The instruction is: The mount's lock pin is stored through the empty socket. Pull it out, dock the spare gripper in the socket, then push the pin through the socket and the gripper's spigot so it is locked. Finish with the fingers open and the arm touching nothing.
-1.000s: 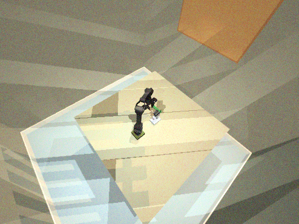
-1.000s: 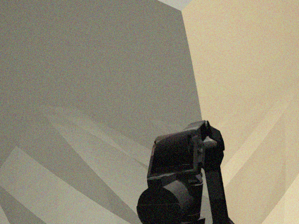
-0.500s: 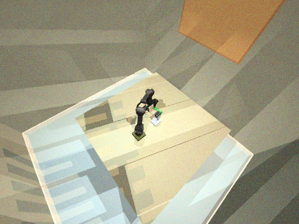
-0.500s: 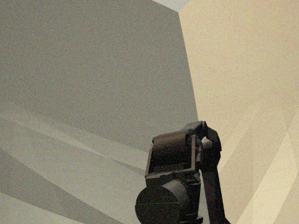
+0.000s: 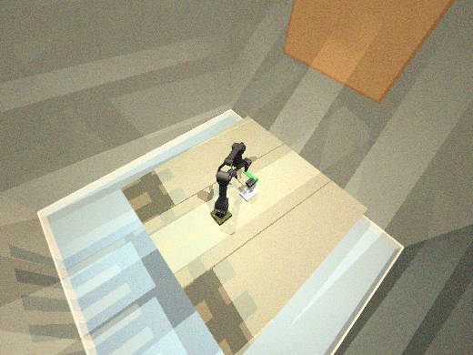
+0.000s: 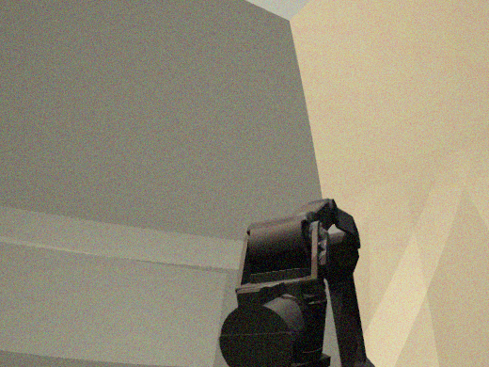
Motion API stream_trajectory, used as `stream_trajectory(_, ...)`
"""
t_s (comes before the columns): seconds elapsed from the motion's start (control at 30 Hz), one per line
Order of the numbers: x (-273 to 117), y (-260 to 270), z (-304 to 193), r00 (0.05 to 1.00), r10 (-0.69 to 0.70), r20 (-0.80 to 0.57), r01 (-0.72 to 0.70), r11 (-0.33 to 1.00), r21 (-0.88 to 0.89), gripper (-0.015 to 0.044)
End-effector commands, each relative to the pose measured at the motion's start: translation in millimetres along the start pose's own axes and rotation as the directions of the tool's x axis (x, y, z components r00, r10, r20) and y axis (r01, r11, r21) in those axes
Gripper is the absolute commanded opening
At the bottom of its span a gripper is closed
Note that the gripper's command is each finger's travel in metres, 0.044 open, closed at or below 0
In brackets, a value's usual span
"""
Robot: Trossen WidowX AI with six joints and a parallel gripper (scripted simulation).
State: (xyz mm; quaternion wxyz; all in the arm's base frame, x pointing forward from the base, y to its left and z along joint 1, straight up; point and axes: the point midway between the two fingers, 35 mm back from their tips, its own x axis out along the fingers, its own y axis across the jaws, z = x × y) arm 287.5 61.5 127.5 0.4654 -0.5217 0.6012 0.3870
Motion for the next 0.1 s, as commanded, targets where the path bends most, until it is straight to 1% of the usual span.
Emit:
stream_trajectory(0.0, 0.8, 0.2, 0.1, 1.0, 0.001, 0.0, -0.001, 1.0, -0.002, 0.044)
stream_trajectory(0.07, 0.8, 0.2, 0.1, 1.0, 0.001, 0.0, -0.001, 1.0, -0.002, 0.044)
